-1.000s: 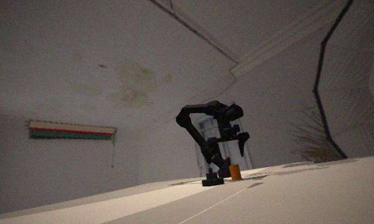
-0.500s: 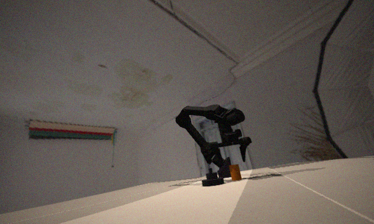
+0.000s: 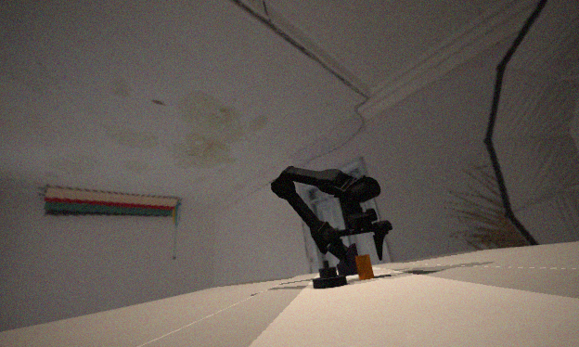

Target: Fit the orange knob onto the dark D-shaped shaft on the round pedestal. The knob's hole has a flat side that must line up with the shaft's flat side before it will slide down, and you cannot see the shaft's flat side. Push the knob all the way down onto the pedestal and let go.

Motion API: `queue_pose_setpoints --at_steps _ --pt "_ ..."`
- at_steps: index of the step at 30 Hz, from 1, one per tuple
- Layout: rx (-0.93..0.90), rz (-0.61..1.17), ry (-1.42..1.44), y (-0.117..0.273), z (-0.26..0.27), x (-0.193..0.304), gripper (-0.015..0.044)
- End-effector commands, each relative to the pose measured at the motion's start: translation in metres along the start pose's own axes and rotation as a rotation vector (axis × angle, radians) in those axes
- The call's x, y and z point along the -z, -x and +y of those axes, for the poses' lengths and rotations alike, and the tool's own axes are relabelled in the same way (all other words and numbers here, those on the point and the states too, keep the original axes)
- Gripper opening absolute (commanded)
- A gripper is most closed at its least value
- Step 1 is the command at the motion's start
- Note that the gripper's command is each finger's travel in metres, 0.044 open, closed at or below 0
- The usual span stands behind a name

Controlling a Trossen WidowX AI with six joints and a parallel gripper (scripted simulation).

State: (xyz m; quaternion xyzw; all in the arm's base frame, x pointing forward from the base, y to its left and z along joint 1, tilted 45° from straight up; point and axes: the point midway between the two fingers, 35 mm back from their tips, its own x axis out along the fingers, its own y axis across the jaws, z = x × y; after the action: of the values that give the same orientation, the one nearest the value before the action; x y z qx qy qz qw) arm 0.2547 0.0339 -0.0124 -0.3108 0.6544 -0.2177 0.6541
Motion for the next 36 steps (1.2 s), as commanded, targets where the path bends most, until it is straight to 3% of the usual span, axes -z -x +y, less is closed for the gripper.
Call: queue_pose_setpoints --at_steps 1,17,27,33,36 --pt "0.008 0.006 0.01 -0.009 0.0 0.002 0.044" --pt "0.011 0.007 0.01 -0.031 -0.002 0.005 0.044" --pt "0.011 0.007 0.01 -0.031 -0.002 0.005 0.0177" --pt "0.011 0.007 0.01 -0.031 -0.002 0.005 0.0138" --pt "0.01 0.006 0.01 -0.028 -0.001 0.003 0.0059"
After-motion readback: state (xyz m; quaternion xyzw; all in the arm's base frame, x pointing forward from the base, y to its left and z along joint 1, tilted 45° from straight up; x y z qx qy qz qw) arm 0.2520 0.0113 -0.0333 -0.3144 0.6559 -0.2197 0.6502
